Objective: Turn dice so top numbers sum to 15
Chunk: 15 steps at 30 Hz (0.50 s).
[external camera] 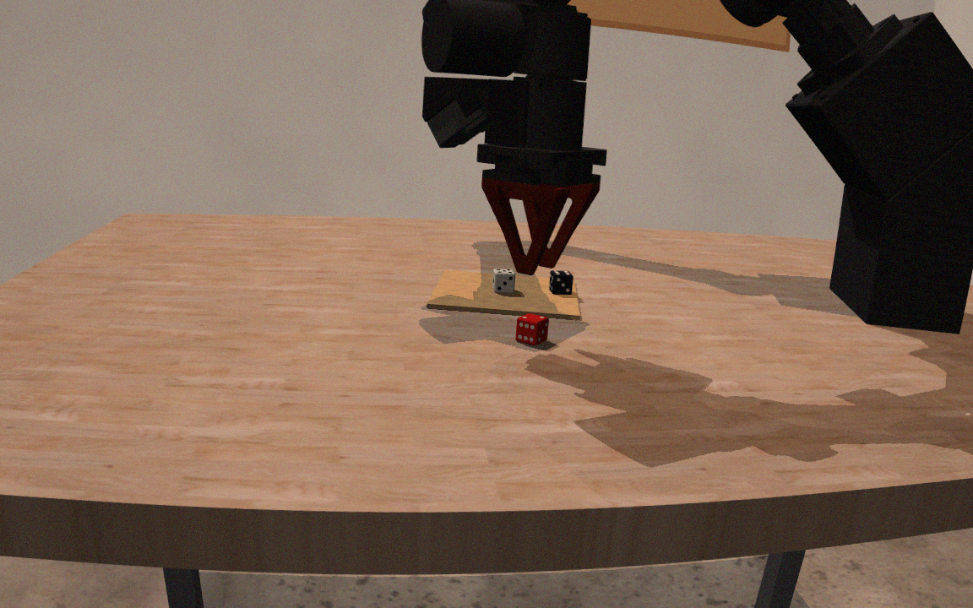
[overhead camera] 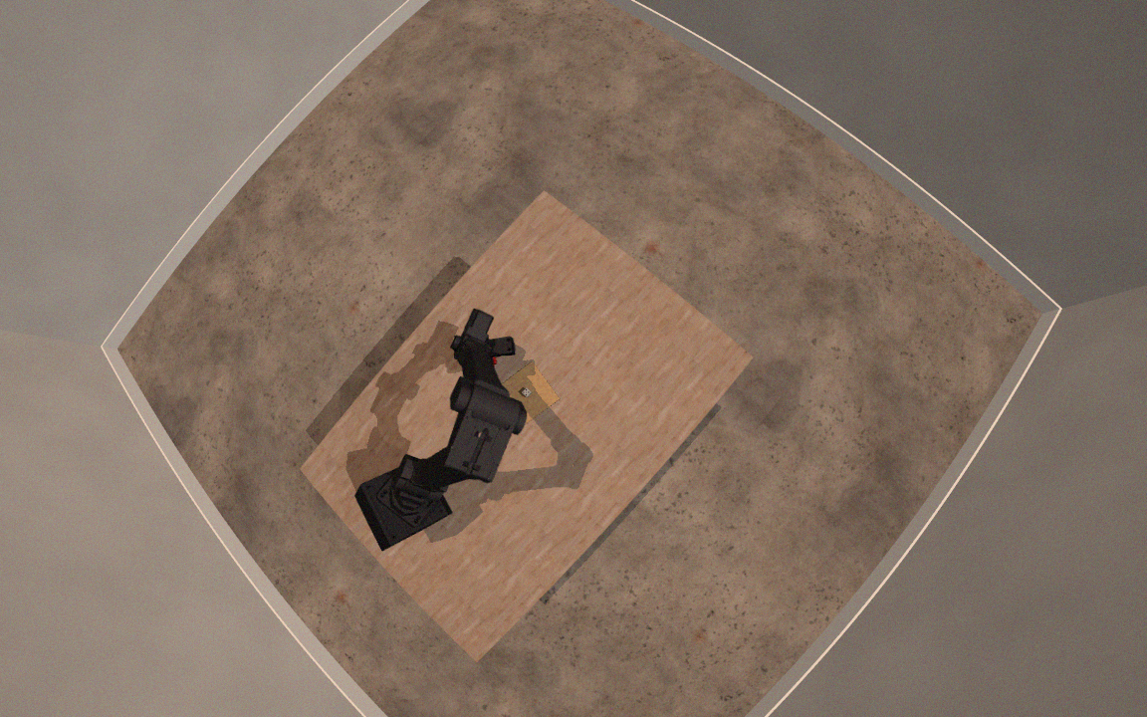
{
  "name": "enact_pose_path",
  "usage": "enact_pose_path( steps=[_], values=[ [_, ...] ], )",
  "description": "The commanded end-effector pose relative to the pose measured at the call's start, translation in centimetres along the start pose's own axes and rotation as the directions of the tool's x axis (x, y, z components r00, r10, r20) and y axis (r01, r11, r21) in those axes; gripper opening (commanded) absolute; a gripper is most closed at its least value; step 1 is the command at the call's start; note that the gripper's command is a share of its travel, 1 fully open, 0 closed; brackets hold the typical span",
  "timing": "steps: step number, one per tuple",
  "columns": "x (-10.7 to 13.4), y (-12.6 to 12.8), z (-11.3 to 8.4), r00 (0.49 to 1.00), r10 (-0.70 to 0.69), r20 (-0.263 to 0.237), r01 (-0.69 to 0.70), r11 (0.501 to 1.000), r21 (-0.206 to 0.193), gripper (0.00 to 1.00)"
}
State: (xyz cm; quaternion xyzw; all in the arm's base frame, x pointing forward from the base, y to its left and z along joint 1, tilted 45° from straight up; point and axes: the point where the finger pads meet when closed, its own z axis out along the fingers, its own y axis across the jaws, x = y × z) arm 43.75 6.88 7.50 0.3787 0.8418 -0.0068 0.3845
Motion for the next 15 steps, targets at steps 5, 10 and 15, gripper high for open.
enact_pose_path(
  steps=[5,10,15],
  values=[
    [-0.6,0.9,1.6,1.0,0.0,0.01,0.0,1.0,-0.009,0.34],
    [-0.4,1.0,1.9,1.0,-0.004,0.008,0.004,1.0,-0.012,0.34],
    [-0.6,0.8,2.7,1.0,0.0,0.01,0.0,1.0,-0.007,0.34]
  ],
)
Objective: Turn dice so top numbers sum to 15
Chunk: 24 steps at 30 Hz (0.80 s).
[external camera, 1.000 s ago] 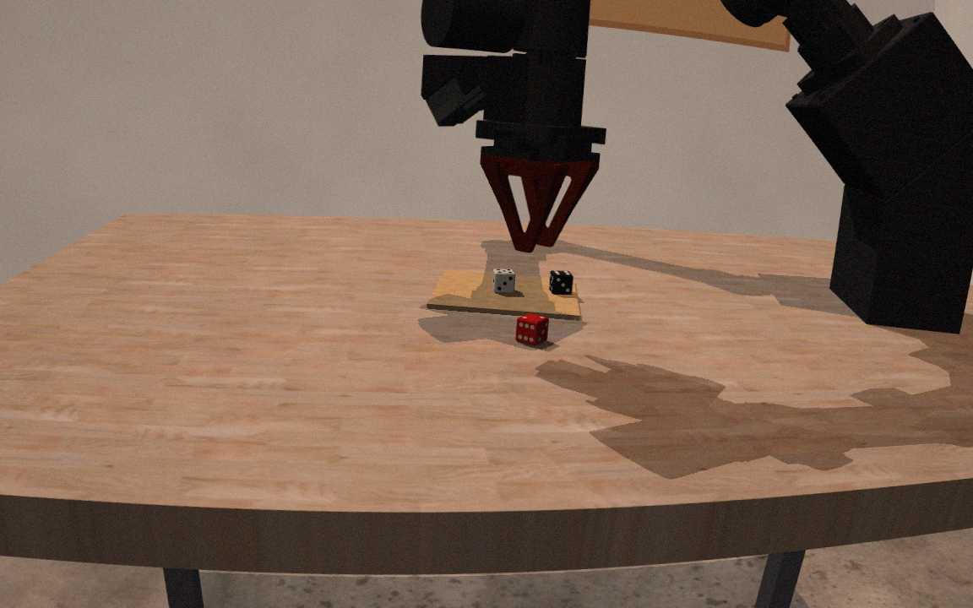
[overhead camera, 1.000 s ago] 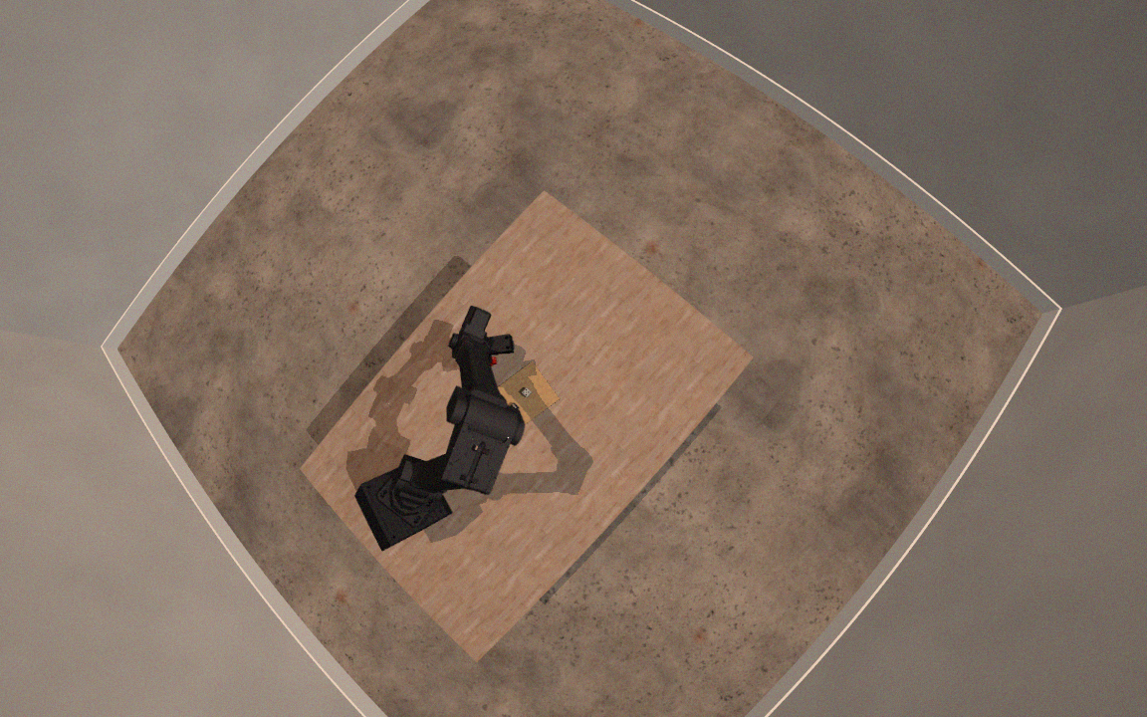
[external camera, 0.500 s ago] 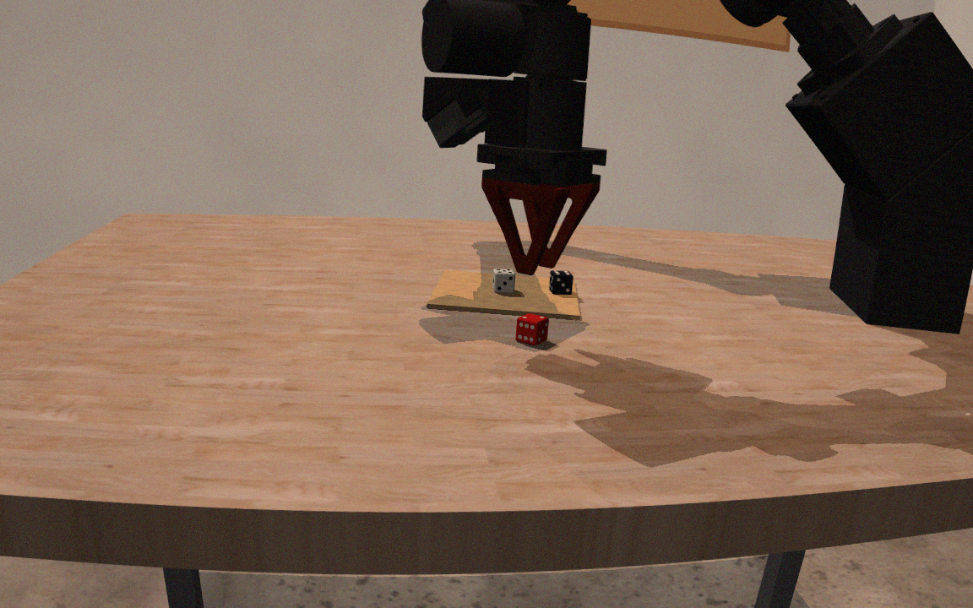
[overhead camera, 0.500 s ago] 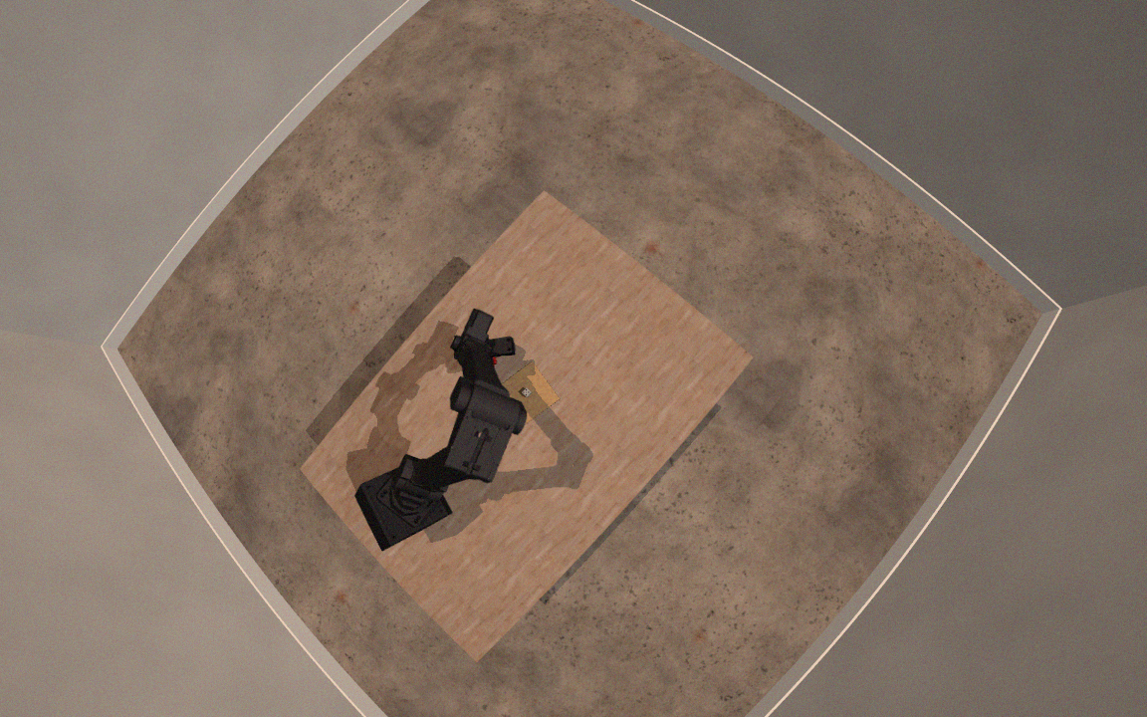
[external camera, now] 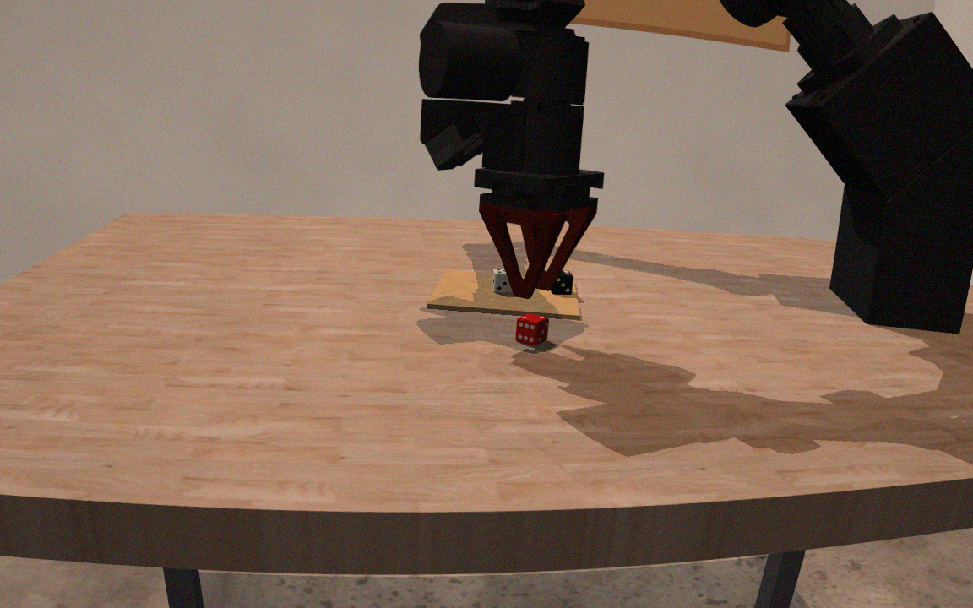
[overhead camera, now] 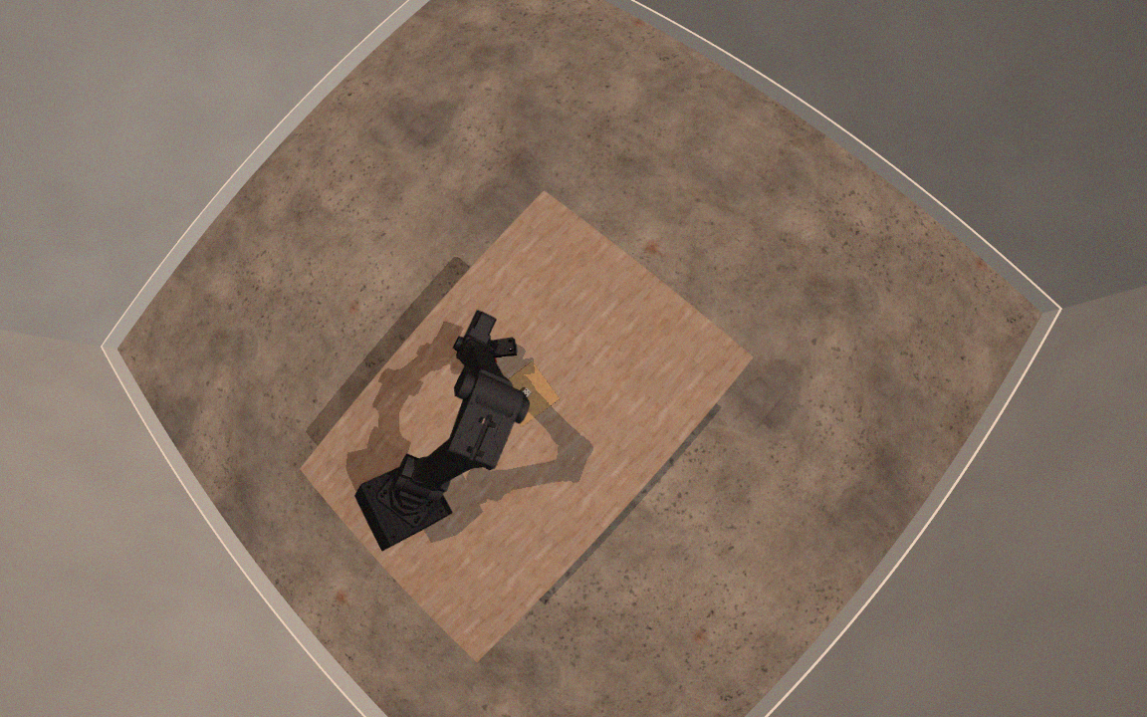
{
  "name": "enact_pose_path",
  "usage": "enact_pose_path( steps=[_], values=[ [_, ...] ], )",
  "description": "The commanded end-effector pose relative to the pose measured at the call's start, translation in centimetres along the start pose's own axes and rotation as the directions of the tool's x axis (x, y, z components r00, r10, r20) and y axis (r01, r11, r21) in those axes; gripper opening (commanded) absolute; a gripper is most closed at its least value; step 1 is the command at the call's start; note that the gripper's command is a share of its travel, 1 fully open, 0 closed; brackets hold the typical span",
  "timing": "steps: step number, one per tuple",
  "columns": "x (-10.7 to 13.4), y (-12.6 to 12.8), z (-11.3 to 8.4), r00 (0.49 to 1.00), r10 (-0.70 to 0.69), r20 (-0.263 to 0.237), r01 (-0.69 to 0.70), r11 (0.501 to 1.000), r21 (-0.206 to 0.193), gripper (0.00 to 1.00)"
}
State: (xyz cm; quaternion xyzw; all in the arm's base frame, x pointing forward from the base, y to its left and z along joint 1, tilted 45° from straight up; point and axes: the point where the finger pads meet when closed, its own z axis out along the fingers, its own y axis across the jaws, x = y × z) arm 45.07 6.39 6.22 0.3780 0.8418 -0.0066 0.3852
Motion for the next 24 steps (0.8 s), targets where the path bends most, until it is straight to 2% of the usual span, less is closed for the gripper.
enact_pose_path(
  steps=[1,24],
  values=[
    [-0.52,0.62,0.88,1.0,0.0,0.009,0.0,1.0,-0.006,0.34],
    [-0.18,0.81,1.34,1.0,-0.004,0.006,0.004,1.0,-0.01,0.34]
  ],
)
